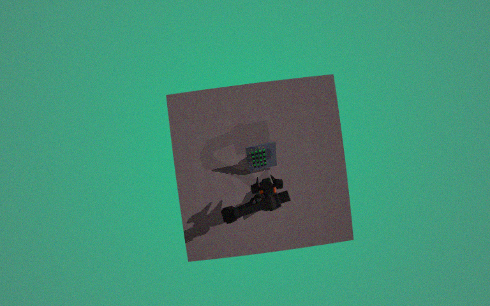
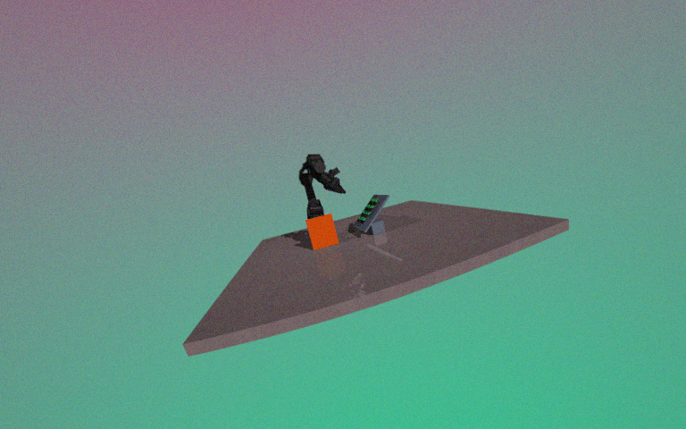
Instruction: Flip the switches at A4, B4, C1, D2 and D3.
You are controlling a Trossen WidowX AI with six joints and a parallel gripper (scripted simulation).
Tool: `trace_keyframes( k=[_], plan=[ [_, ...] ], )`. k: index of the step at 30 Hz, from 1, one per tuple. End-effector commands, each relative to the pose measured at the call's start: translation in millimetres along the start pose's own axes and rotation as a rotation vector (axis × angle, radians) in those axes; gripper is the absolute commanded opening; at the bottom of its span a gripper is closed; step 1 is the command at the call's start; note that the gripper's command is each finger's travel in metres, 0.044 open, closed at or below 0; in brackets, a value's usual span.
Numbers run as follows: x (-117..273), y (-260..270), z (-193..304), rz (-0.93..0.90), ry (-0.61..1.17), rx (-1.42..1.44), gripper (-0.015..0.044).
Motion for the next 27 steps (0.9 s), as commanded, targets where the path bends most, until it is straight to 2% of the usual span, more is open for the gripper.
trace_keyframes(
  k=[1,5,13,15,19,23,27],
  plan=[
    [-0.7,-0.5,-0.4,0.001,0.001,0.001,0.0374],
    [-17.1,-10.8,-10.1,0.012,0.026,0.014,0.0269],
    [-91.0,-35.5,-64.5,0.001,-0.009,0.016,0.0059],
    [-97.9,-35.1,-69.5,-0.01,-0.016,0.015,0.0006],
    [-99.9,-35.2,-69.6,-0.009,-0.014,0.015,0.0],
    [-131.0,-34.3,-71.9,-0.01,0.008,0.016,0.0],
    [-133.0,-34.1,-72.0,-0.011,0.009,0.016,0.0]
  ],
)
Point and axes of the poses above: the point midway between the two fingers, 35 mm back from their tips, its own x axis back along the fingers, its own y axis across the jaws, z = x × y, the point moved 3 cm from there along x, back along the fingers, and after that the axes turned 1 degree about -x, right-handed, at the moved point
